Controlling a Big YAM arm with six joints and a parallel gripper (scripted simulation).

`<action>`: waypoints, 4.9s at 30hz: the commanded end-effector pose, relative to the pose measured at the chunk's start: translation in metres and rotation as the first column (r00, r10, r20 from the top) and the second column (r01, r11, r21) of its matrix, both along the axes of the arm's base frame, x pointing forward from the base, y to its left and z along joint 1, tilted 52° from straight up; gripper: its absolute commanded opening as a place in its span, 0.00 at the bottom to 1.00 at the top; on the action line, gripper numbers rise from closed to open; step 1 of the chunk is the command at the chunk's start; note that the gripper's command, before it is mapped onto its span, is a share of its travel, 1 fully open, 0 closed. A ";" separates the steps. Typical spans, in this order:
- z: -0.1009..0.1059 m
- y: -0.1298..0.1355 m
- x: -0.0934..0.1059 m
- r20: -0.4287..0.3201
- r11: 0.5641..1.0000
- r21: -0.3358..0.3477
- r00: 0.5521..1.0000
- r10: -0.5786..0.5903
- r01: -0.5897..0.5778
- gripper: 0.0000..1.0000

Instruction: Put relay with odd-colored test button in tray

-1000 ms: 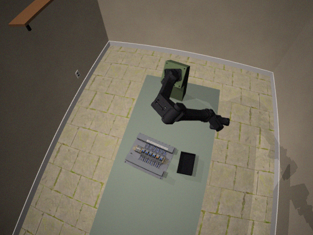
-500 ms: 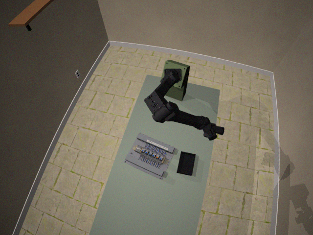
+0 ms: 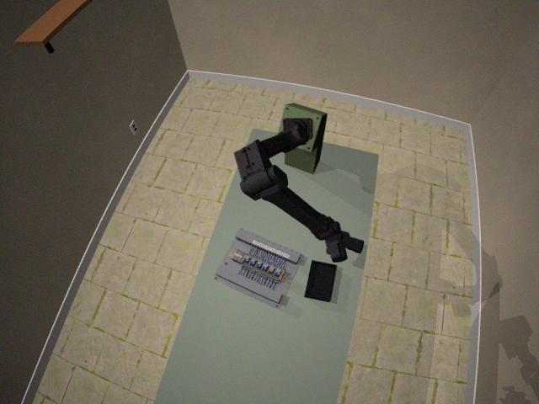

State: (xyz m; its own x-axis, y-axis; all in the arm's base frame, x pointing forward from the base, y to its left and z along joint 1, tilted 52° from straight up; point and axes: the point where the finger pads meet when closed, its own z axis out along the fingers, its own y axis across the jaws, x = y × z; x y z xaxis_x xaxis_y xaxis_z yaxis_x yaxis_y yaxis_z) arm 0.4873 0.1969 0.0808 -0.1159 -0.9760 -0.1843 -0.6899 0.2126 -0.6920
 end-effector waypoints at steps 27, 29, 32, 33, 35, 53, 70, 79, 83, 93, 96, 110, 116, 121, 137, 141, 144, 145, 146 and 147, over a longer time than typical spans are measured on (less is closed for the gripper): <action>0.169 -0.207 0.024 0.117 0.970 -0.165 0.980 -0.163 0.181 0.59; 0.174 -0.215 0.021 0.119 0.967 -0.172 0.978 -0.170 0.189 0.59; 0.183 -0.225 0.019 0.126 0.963 -0.180 0.976 -0.179 0.200 0.59; 0.186 -0.227 0.019 0.128 0.962 -0.182 0.975 -0.181 0.203 0.59; 0.189 -0.231 0.018 0.131 0.961 -0.185 0.974 -0.184 0.207 0.59; 0.172 -0.230 0.016 0.096 0.961 -0.193 0.979 -0.181 0.197 0.59; 0.176 -0.229 0.017 0.103 0.962 -0.190 0.978 -0.181 0.198 0.59; 0.176 -0.229 0.017 0.105 0.962 -0.190 0.978 -0.181 0.199 0.59; 0.176 -0.229 0.017 0.105 0.962 -0.190 0.978 -0.181 0.199 0.59; 0.177 -0.236 0.014 0.108 0.961 -0.191 0.977 -0.184 0.202 0.59; 0.179 -0.247 0.010 0.114 0.960 -0.191 0.976 -0.185 0.205 0.59; 0.186 -0.309 -0.009 0.137 0.958 -0.196 0.973 -0.186 0.211 0.59; 0.180 -0.319 -0.011 0.125 0.958 -0.197 0.974 -0.187 0.209 0.59; 0.181 -0.316 -0.009 0.126 0.959 -0.198 0.975 -0.182 0.205 0.59; 0.184 -0.314 -0.007 0.130 0.960 -0.193 0.975 -0.181 0.204 0.59; 0.184 -0.313 -0.007 0.130 0.960 -0.193 0.975 -0.181 0.204 0.59; 0.184 -0.313 -0.007 0.130 0.960 -0.193 0.975 -0.181 0.204 0.59; 0.184 -0.313 -0.007 0.130 0.960 -0.193 0.975 -0.181 0.204 0.59; 0.184 -0.313 -0.007 0.130 0.960 -0.193 0.975 -0.181 0.204 0.59; 0.184 -0.313 -0.007 0.130 0.960 -0.192 0.975 -0.181 0.204 0.59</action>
State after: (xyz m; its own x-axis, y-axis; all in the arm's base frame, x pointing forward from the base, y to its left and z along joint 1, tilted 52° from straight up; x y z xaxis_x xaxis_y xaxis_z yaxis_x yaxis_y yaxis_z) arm 0.4762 -0.1181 0.2452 -0.3037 -0.9528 -0.0034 -0.5997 0.1940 -0.7763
